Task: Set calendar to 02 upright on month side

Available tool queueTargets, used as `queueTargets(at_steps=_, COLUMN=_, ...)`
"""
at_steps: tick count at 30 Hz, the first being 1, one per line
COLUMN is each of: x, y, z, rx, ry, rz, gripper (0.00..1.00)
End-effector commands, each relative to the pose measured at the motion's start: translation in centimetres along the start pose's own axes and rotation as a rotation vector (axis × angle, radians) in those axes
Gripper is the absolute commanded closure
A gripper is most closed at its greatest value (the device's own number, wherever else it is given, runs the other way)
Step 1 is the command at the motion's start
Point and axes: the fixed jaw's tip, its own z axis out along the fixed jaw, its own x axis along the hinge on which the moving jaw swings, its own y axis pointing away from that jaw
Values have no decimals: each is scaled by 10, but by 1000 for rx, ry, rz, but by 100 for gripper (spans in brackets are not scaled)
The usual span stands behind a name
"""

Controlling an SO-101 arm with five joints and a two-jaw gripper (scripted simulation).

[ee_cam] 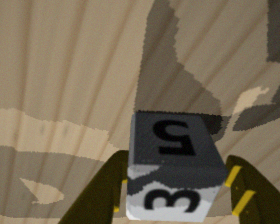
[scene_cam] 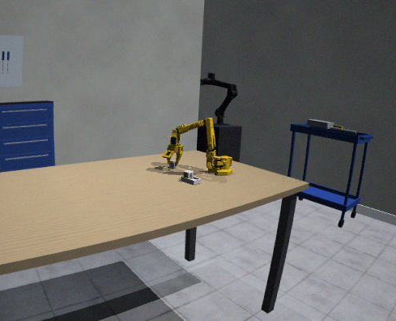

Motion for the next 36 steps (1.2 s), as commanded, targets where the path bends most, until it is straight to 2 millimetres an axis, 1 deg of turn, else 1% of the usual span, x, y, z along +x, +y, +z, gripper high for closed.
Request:
queueTargets(at_steps=1, x=2, y=-4, z=-3, rx=25, ry=-7, rz=1, gripper=72)
queueTargets(at_steps=10, x=2, y=-4, z=-3, rx=25, ry=-7, rz=1, gripper=65)
queueTargets(at_steps=22, x=1, y=-4, z=-5, rx=25, ry=-7, rz=1, gripper=64)
queueTargets(at_steps=26, x=1, y=-5, z=-13, rx=25, ry=-7, rz=1, gripper=64)
queueTargets(at_steps=32, x=1, y=-6, z=-33, rx=25, ry=-7, rz=1, gripper=64)
queueTargets(at_steps=34, x=1, y=-6, z=-33, rx=25, ry=-7, rz=1, gripper=64)
queueTargets(at_steps=36, x=1, y=-6, z=-40, rx=25, ry=-7, rz=1, gripper=64)
